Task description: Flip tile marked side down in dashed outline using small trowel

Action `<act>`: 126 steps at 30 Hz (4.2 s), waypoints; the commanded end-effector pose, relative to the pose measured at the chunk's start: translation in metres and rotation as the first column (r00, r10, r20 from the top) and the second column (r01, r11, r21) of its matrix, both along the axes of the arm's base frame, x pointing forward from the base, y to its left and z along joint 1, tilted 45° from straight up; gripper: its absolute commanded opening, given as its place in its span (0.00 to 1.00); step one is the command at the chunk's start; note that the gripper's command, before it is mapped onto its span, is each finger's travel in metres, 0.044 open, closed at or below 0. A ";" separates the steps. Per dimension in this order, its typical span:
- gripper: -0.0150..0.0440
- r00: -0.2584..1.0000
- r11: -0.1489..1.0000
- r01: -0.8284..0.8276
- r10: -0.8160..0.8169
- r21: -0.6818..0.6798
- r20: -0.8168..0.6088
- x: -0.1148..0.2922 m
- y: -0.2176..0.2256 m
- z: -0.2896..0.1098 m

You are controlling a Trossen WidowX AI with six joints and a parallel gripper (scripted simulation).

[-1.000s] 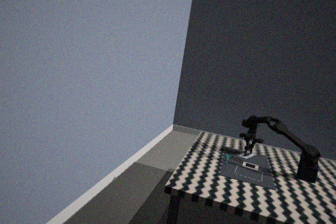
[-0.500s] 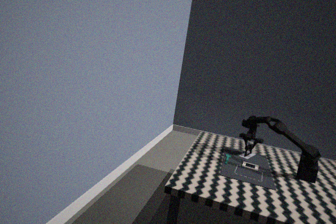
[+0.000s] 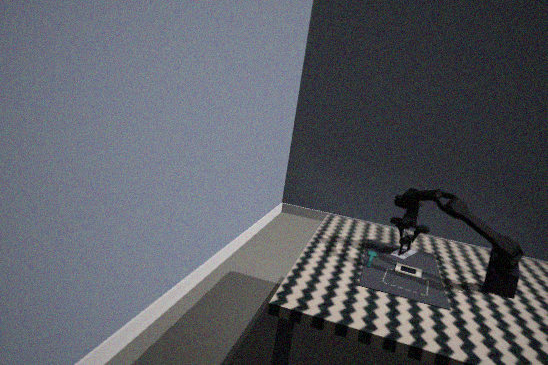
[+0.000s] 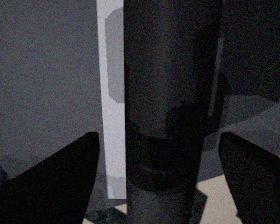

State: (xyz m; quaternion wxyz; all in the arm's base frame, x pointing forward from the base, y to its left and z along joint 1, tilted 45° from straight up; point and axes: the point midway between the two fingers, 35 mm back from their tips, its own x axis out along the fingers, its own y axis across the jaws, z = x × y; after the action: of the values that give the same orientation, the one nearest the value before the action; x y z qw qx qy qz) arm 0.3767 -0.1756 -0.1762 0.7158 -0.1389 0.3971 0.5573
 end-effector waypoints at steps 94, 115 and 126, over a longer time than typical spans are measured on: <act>0.76 -0.521 -0.369 0.853 -0.554 -0.370 -0.649 0.003 -0.030 0.013; 0.76 -0.695 -0.561 0.610 -0.039 -0.560 -0.718 -0.021 -0.005 0.024; 0.76 -0.652 -0.564 0.445 0.328 -0.696 -0.684 -0.031 0.016 0.027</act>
State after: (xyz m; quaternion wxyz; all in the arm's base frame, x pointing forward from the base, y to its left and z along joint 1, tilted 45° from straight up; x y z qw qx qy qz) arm 0.3491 -0.1649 -0.1507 0.3711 0.8425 0.2440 -0.3050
